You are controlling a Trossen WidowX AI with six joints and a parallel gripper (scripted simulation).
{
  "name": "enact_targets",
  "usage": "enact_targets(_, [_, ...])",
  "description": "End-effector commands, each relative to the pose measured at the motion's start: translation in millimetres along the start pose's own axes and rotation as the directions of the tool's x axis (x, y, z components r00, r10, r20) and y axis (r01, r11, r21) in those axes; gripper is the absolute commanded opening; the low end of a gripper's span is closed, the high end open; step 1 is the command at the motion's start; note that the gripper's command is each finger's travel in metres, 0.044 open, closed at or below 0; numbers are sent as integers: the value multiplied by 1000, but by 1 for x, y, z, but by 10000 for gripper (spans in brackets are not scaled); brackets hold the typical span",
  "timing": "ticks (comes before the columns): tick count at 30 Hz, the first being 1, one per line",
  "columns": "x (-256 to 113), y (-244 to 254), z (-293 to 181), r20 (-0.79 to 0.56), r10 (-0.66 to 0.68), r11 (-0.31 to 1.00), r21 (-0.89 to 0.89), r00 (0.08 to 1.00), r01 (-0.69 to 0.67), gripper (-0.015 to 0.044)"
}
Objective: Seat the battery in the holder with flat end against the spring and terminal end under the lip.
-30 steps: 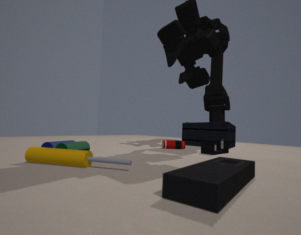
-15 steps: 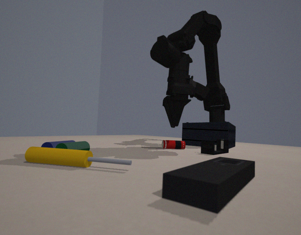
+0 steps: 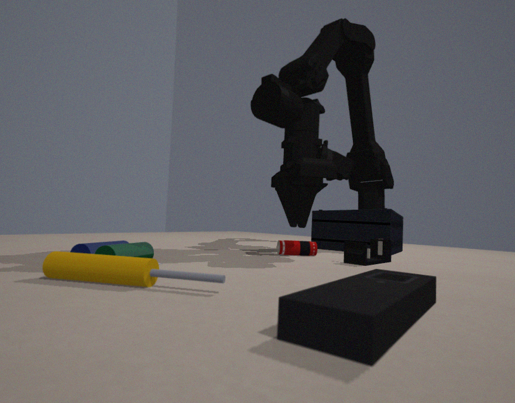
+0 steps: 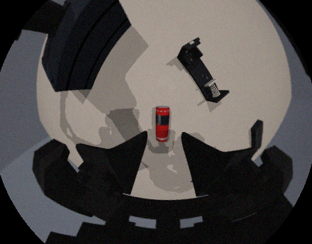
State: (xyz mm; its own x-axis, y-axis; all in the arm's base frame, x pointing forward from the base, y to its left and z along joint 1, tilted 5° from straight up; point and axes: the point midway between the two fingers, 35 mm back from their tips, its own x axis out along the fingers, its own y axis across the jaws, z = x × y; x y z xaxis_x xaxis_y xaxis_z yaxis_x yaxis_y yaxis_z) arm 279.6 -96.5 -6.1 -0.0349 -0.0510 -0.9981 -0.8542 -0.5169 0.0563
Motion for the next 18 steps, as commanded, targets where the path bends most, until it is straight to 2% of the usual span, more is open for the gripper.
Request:
enact_targets(1, [7, 2, 0, 1, 9, 1000, -7, 1000, -9, 241])
enact_targets(18, [35, 2, 1, 1, 9, 1000, -7, 1000, -9, 241])
